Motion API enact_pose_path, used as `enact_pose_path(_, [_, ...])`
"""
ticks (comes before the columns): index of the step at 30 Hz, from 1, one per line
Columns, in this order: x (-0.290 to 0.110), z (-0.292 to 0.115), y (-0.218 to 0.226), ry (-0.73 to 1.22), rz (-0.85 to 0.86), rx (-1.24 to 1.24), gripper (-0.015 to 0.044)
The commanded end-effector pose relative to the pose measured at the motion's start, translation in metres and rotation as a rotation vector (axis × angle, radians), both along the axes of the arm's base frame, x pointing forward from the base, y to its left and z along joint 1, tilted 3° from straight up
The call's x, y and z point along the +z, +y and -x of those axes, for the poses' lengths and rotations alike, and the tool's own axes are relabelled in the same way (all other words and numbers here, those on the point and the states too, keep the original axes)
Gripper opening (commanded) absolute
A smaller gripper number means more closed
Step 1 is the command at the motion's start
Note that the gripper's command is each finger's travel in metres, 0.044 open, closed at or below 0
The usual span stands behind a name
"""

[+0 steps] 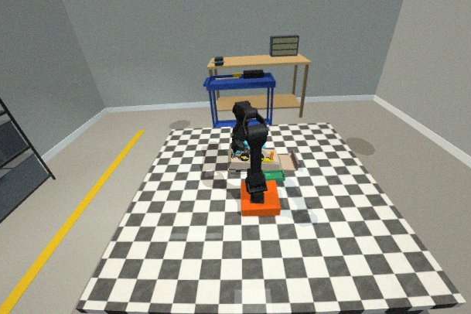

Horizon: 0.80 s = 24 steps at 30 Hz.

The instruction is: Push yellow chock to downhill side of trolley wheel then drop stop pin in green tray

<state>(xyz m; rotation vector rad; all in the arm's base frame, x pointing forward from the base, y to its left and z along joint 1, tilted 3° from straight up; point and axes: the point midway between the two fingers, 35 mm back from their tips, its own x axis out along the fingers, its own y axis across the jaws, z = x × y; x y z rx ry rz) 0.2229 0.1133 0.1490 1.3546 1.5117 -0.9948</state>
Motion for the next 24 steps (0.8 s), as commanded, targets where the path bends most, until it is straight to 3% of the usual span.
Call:
enact_pose_path(1, [-0.002,0.000,-0.013,-0.001,-0.004,0.003,0.0000])
enact_pose_path(24, [-0.015,-0.010,-0.097,-0.001,0.005,0.003,0.0000])
